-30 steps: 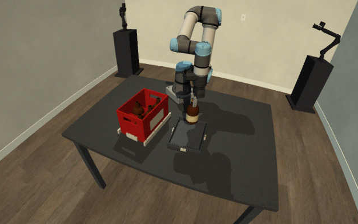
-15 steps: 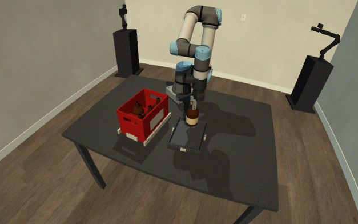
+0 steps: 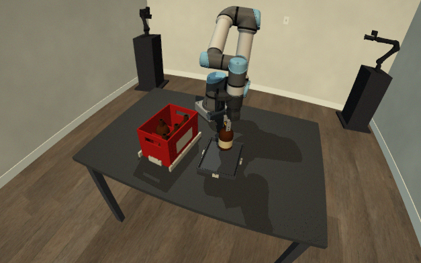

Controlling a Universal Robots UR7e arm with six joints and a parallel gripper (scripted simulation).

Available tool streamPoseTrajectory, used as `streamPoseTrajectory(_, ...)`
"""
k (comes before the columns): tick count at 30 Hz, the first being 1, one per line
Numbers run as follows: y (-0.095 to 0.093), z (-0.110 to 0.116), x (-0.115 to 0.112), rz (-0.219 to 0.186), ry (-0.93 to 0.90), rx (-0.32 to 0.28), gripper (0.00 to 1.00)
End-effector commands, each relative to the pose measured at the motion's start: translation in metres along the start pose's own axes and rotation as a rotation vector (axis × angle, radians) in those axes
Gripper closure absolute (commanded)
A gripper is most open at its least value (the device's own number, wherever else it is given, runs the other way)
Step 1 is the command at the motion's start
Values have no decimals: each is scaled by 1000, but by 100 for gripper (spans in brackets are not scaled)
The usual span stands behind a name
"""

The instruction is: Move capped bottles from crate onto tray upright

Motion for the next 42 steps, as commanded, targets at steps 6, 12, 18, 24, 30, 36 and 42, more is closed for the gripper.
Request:
streamPoseTrajectory(6, -1, 0, 0, -1, 0, 2, 100)
streamPoseTrajectory(12, -5, 0, 0, 0, 1, 1, 100)
streamPoseTrajectory(18, -2, -1, -1, -4, 0, 4, 100)
streamPoseTrajectory(24, -5, 0, 0, -2, 0, 3, 100)
streamPoseTrajectory(30, -9, 1, 1, 1, 1, 1, 100)
streamPoseTrajectory(36, -5, 0, -1, -4, 0, 4, 100)
streamPoseTrajectory(42, -8, 0, 0, -1, 1, 3, 100)
Point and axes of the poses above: the point where the finger pads meet when closed, its own y axis back along the fingers, its own x axis across the jaws, z = x × y, the point moved 7 cm from there along y, back along the fingers, and after that the axes turned 14 degrees about y, right-handed, at the moved point
